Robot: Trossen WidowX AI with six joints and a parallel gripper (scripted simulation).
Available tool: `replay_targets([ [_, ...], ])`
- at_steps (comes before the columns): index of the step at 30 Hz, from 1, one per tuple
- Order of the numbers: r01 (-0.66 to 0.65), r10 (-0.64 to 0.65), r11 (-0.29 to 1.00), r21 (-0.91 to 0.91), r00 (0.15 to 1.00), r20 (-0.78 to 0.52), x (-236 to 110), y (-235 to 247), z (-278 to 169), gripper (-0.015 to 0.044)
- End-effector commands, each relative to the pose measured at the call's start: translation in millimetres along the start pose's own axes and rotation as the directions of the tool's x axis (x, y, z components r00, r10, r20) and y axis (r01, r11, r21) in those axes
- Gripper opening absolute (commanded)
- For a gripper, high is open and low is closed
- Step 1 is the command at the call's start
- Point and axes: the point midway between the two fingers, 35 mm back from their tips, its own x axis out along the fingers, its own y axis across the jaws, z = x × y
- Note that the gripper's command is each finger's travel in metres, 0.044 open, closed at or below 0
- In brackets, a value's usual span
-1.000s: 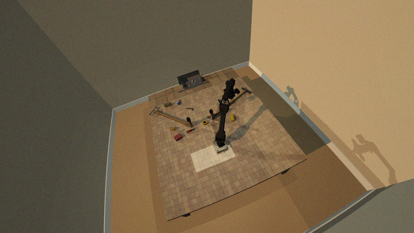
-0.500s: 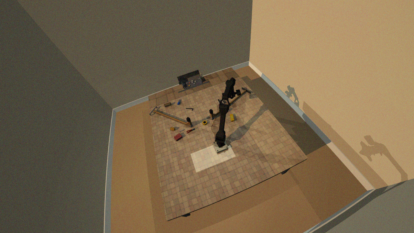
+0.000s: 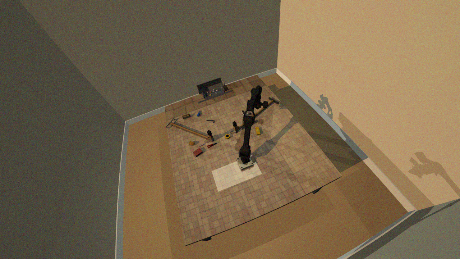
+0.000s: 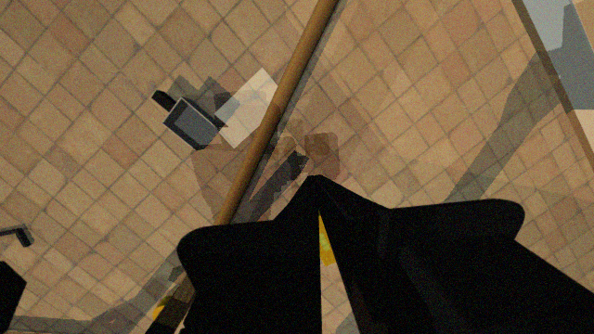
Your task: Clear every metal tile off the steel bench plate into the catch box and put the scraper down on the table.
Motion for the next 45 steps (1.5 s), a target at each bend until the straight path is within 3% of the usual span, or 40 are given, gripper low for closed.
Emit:
replay_targets([
  [1, -0.004, 0.004, 0.998, 0.057, 1.0, 0.007, -4.3, 0.1, -0.7, 0.0],
  [45, -0.004, 0.004, 0.998, 0.057, 1.0, 0.008, 66.6, 0.5, -3.2, 0.0],
])
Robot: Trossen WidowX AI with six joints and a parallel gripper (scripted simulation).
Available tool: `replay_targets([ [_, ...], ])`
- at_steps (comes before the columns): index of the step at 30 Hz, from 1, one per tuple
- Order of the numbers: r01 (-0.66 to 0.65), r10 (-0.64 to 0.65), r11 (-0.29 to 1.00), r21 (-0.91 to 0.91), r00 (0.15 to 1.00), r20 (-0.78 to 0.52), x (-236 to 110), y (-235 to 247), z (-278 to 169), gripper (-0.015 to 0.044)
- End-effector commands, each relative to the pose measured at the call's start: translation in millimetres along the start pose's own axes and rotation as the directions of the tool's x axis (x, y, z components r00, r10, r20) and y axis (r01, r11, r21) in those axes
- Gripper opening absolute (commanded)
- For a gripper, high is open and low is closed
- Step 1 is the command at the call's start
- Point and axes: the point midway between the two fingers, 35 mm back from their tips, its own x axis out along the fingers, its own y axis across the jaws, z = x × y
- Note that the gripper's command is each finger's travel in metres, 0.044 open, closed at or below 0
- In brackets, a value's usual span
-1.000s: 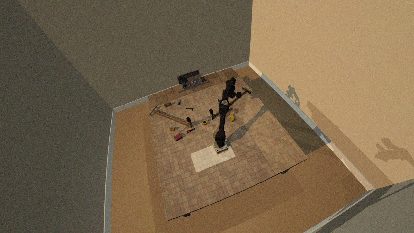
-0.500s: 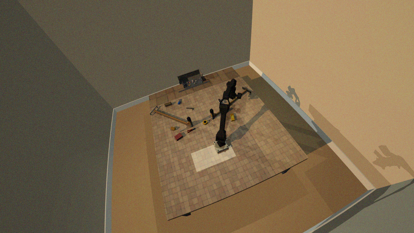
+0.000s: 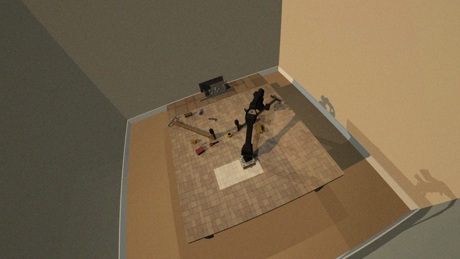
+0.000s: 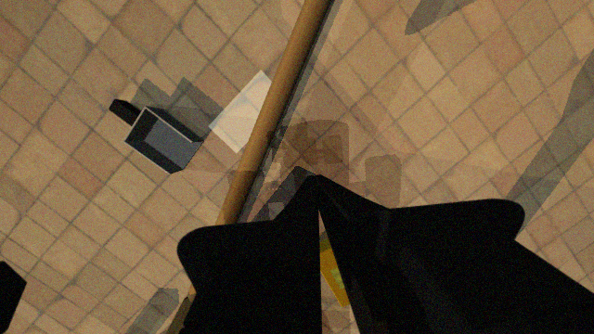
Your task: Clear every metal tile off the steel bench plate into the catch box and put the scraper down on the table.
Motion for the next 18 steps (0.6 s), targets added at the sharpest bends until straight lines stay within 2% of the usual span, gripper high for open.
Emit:
replay_targets([
  [1, -0.004, 0.004, 1.0, 0.004, 1.0, 0.0, 7.6, 0.7, -1.6, 0.0],
  [18, -0.004, 0.004, 1.0, 0.004, 1.0, 0.0, 38.3, 0.8, -9.7, 0.0],
])
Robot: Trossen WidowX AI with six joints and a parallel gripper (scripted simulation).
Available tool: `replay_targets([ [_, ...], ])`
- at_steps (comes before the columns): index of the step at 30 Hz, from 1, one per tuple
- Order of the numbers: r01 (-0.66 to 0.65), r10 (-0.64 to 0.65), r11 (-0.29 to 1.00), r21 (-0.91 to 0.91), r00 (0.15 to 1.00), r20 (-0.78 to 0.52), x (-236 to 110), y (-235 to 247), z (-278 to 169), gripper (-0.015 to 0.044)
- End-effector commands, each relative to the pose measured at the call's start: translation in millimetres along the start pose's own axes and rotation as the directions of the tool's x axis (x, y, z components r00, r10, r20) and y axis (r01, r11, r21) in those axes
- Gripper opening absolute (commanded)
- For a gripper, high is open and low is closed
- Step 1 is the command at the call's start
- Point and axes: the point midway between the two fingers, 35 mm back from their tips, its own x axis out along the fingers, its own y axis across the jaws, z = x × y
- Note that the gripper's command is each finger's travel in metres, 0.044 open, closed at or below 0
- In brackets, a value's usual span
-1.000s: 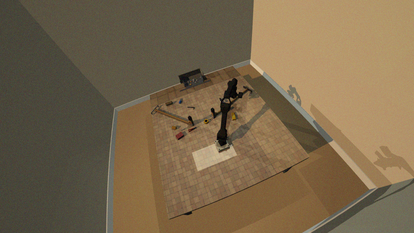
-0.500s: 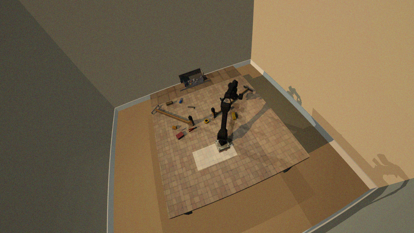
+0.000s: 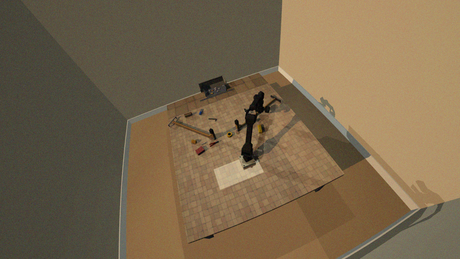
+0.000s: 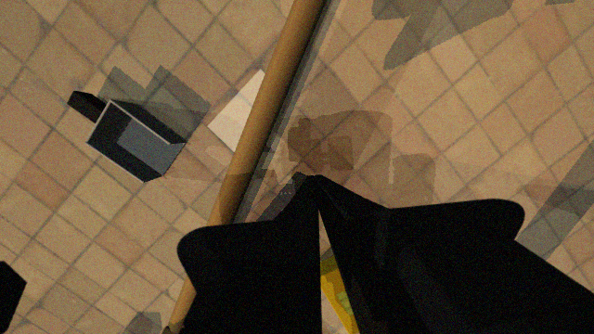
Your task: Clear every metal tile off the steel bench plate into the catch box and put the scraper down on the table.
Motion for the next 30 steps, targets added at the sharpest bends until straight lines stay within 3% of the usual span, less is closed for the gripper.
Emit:
replay_targets([
  [1, -0.003, 0.003, 1.0, 0.004, 1.0, 0.0, 7.4, 0.6, -2.6, 0.0],
  [30, -0.003, 0.003, 1.0, 0.005, 1.0, -0.001, 53.6, 1.3, -23.5, 0.0],
])
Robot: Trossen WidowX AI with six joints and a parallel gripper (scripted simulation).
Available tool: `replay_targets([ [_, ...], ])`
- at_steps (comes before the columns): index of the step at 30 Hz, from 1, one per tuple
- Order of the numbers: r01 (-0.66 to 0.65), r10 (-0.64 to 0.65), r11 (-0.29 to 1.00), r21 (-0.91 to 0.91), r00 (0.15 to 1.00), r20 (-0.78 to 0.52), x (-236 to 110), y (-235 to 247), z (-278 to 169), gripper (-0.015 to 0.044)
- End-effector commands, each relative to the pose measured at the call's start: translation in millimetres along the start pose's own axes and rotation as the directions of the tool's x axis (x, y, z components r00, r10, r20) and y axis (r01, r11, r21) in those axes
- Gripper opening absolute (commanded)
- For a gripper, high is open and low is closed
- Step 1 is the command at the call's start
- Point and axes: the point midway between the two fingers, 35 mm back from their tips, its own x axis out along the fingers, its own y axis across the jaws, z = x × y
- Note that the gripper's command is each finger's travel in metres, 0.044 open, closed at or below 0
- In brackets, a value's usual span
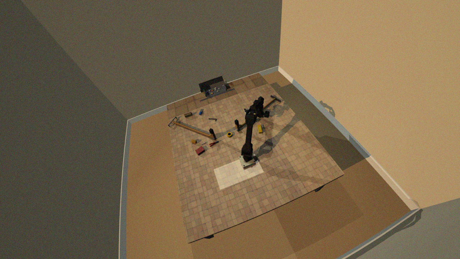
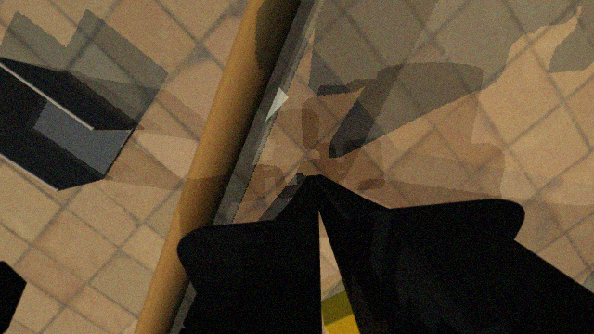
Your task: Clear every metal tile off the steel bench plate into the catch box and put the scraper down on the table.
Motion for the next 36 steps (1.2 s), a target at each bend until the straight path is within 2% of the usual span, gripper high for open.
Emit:
replay_targets([
  [1, -0.003, 0.003, 1.0, 0.004, 1.0, 0.002, 2.8, 1.2, -0.8, 0.0],
  [36, -0.005, 0.005, 1.0, 0.005, 1.0, 0.003, 5.9, 27.5, 21.6, 0.0],
])
